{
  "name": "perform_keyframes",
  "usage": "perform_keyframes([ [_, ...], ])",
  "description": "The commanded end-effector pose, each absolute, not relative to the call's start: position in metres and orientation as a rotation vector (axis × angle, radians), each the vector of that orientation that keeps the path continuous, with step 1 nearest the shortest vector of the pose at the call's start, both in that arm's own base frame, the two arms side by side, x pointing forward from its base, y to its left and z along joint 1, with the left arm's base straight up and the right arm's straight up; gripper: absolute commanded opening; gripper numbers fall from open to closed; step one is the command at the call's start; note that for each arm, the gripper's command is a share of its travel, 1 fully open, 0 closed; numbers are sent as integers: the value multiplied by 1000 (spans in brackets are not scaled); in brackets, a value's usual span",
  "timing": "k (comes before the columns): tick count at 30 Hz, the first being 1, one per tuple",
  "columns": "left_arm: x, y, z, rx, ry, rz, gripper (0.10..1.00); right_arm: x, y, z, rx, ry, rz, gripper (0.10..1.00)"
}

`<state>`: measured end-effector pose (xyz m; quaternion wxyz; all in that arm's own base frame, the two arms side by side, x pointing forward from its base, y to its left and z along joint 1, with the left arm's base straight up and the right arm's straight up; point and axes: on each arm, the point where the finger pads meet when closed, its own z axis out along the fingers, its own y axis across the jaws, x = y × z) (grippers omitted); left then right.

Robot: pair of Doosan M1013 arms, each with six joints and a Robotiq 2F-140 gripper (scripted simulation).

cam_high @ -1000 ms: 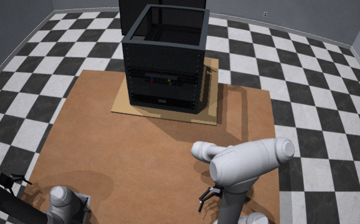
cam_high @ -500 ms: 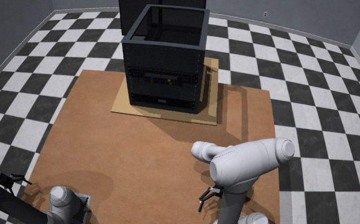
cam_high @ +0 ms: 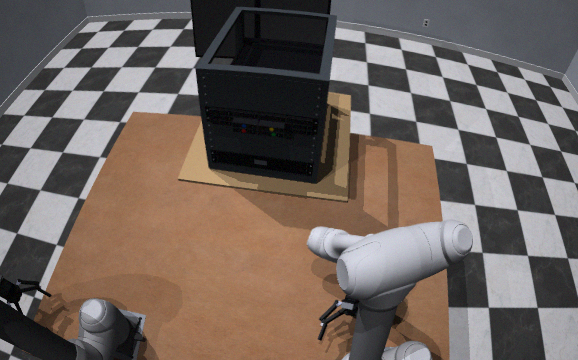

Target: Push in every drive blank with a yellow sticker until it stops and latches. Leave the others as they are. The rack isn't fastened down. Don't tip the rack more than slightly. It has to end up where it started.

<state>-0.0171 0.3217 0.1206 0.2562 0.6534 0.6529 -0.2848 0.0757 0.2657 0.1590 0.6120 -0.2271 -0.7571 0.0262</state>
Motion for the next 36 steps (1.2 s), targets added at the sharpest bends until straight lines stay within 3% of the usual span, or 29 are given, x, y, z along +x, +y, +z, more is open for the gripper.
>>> perform_keyframes([
  [1, -17, 322, 121, 1774, 1773, -773, 1000, 78, 267, 160, -530, -1738, 52, 1000],
  [36, -17, 322, 121, 1774, 1773, -773, 1000, 209, 357, 206, -833, -1170, -333, 1000],
])
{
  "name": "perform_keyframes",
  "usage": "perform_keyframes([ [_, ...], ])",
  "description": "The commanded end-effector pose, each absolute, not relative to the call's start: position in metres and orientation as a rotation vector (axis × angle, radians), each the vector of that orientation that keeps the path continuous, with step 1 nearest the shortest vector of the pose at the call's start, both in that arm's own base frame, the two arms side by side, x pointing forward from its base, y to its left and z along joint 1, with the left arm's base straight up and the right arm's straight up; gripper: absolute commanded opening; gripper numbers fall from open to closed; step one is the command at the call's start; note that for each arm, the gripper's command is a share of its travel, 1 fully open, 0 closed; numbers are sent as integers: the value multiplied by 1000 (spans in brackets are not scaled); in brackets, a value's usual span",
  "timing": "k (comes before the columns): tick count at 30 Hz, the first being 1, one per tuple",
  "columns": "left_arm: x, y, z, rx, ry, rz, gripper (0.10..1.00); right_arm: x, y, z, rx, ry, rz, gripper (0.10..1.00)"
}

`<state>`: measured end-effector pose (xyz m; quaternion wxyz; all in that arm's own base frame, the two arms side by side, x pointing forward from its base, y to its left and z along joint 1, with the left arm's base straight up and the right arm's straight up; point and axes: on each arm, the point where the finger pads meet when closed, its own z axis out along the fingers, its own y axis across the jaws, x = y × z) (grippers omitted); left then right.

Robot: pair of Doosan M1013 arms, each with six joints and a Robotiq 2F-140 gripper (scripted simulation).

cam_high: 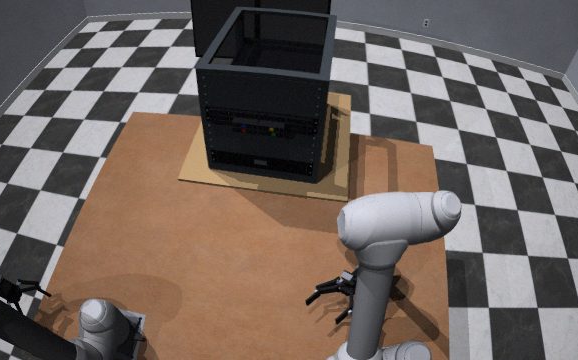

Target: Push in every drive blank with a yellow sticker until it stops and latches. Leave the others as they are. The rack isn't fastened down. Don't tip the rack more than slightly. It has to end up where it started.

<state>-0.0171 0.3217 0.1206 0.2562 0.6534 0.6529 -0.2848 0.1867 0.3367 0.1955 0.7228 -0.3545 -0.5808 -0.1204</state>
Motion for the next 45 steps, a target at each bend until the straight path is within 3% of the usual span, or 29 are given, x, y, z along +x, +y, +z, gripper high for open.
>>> perform_keyframes([
  [1, -17, 322, 121, 1774, 1773, -773, 1000, 217, 361, 208, -847, -1137, -352, 1000],
  [45, -17, 322, 121, 1774, 1773, -773, 1000, 436, 514, 285, -1154, -50, -875, 1000],
])
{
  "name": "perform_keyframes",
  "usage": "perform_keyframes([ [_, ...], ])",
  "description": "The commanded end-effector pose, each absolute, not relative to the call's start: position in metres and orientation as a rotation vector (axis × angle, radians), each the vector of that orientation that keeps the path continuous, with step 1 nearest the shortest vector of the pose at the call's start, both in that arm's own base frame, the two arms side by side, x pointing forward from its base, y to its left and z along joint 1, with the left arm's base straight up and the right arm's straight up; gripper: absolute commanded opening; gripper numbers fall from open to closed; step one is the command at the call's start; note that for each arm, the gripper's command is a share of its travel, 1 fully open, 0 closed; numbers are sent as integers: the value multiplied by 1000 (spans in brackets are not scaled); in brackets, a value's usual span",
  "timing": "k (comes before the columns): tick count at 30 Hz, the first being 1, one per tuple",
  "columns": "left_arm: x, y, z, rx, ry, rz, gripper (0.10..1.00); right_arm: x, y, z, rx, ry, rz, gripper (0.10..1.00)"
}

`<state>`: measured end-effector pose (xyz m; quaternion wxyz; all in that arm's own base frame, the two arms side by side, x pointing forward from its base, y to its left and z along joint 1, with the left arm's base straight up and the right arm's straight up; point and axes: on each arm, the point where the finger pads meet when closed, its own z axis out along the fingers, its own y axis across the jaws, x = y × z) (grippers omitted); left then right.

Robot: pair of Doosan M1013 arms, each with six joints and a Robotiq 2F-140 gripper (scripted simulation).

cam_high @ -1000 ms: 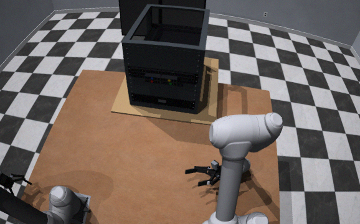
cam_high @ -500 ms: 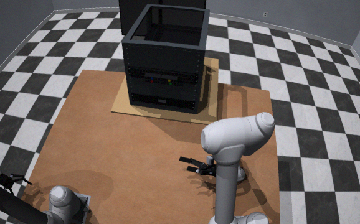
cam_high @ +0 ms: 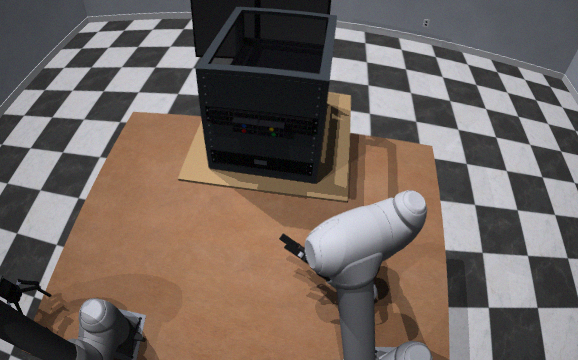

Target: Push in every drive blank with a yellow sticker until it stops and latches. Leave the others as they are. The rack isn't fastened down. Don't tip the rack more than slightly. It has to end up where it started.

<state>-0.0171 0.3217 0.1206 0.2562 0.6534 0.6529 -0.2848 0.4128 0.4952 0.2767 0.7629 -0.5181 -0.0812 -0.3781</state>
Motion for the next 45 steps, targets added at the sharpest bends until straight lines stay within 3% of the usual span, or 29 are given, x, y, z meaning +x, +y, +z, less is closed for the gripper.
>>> perform_keyframes([
  [1, -17, 322, 121, 1774, 1773, -773, 1000, 440, 517, 287, -1157, -22, -884, 1000],
  [45, -17, 322, 121, 1774, 1773, -773, 1000, 622, 641, 351, -1205, 968, -1191, 1000],
])
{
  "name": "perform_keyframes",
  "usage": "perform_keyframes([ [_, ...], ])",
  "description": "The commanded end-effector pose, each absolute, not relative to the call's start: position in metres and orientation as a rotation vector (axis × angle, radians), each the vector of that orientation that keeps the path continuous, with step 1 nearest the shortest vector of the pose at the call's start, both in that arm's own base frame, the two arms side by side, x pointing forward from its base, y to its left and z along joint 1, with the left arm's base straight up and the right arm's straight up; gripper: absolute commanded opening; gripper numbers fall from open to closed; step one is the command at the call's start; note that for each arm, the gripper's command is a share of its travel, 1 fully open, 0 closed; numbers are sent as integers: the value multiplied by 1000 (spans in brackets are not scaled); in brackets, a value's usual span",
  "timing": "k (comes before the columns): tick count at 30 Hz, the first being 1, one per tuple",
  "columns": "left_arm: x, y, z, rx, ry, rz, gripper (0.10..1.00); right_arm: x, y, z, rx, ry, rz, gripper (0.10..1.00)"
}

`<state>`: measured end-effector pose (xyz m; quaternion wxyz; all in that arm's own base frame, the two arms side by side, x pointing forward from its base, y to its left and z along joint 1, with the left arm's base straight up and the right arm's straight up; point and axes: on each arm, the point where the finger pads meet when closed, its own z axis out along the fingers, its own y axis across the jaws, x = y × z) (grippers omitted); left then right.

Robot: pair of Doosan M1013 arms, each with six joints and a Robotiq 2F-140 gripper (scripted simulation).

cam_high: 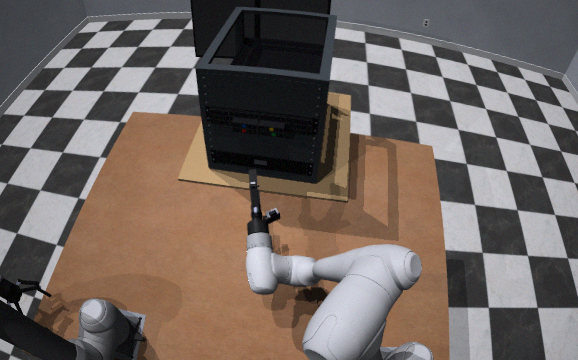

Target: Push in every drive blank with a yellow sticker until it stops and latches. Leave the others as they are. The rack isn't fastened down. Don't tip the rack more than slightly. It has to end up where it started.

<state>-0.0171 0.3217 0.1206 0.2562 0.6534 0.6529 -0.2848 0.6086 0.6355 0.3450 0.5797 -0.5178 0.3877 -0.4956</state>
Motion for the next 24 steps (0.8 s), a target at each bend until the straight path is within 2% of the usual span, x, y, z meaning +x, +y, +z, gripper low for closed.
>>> perform_keyframes([
  [1, -17, 322, 121, 1774, 1773, -773, 1000, 625, 643, 352, -1203, 987, -1196, 1000],
  [24, -17, 322, 121, 1774, 1773, -773, 1000, 665, 672, 366, -1187, 1219, -1241, 1000],
])
